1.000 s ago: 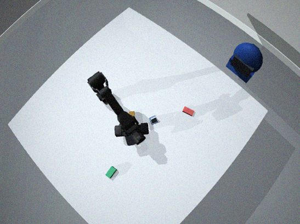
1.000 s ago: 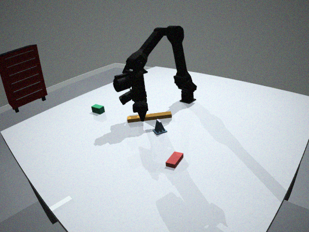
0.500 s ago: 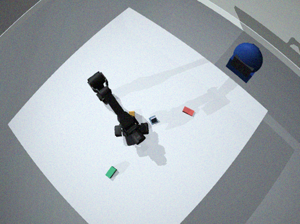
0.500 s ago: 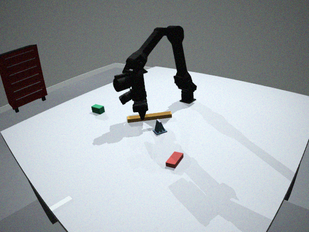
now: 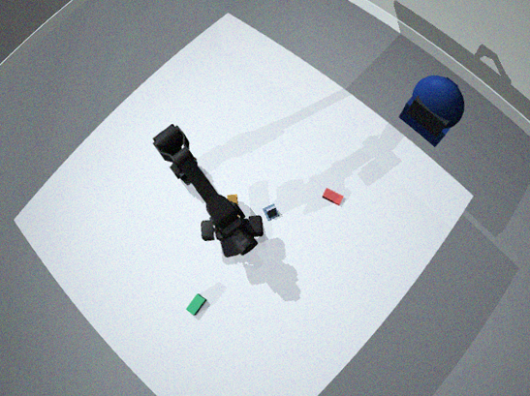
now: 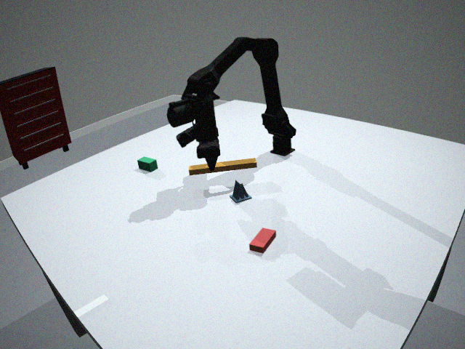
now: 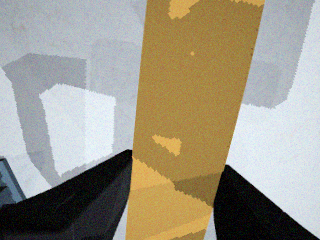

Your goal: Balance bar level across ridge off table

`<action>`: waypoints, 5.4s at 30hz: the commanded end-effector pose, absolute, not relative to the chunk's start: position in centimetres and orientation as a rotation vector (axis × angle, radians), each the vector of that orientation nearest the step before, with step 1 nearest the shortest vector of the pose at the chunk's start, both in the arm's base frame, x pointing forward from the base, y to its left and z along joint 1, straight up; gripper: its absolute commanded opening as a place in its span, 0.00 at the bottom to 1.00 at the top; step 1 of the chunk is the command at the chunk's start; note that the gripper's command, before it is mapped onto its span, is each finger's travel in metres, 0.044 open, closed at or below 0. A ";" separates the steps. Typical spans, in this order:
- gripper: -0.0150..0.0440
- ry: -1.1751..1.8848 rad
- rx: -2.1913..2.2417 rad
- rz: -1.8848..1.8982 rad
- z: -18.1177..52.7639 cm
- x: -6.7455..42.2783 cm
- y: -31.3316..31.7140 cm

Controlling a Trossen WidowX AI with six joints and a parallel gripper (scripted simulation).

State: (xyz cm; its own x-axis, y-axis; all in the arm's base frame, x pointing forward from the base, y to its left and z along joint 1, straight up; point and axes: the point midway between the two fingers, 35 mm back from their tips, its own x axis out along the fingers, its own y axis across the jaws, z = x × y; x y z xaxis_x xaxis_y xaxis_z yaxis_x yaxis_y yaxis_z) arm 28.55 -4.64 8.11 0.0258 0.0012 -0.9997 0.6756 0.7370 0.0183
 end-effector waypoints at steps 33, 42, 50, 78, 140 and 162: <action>0.25 1.483 0.514 -0.502 14.8 30.0 -1.9; 0.25 1.498 0.448 -0.434 15.0 31.6 1.0; 0.25 1.508 0.393 -0.376 15.1 32.8 3.7; 0.25 1.519 0.321 -0.300 13.2 34.4 8.1; 0.25 1.519 0.321 -0.300 10.6 34.4 8.1; 0.25 1.519 0.321 -0.300 10.4 34.4 8.1</action>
